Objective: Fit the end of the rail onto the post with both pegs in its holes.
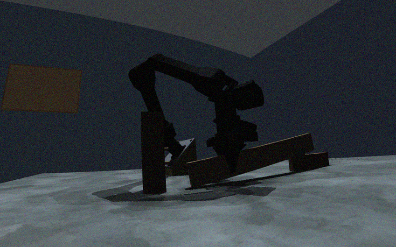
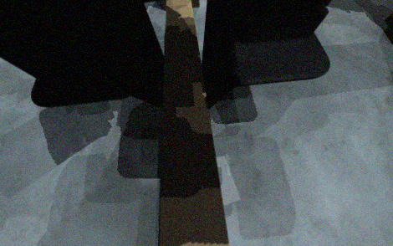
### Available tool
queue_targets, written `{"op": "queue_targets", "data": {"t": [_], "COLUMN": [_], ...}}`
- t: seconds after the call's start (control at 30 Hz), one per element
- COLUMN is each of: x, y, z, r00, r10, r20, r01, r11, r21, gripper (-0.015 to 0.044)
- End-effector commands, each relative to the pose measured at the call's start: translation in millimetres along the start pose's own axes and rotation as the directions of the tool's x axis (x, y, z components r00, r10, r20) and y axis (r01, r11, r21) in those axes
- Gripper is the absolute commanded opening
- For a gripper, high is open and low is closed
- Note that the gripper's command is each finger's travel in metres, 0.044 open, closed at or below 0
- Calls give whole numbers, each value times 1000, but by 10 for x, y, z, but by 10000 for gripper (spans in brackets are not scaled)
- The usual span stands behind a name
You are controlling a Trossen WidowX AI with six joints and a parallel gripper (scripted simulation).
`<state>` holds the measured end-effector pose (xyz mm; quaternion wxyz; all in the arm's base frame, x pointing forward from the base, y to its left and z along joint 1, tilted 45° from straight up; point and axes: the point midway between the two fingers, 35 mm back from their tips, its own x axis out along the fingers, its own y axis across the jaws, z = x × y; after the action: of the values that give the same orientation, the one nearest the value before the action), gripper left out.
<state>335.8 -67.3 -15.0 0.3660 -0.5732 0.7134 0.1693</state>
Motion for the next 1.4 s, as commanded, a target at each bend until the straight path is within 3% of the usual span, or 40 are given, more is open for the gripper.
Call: {"op": "queue_targets", "data": {"t": [0.0,1.37], "x": [-28,-234], "y": [1,-27], "z": [2,4], "r00": [1000,1000], "r10": [-2,-1], "r20": [-3,-2], "r01": [2,1], "r11": [1000,1000], "r21": [-1,-1], "gripper": [0,0]}}
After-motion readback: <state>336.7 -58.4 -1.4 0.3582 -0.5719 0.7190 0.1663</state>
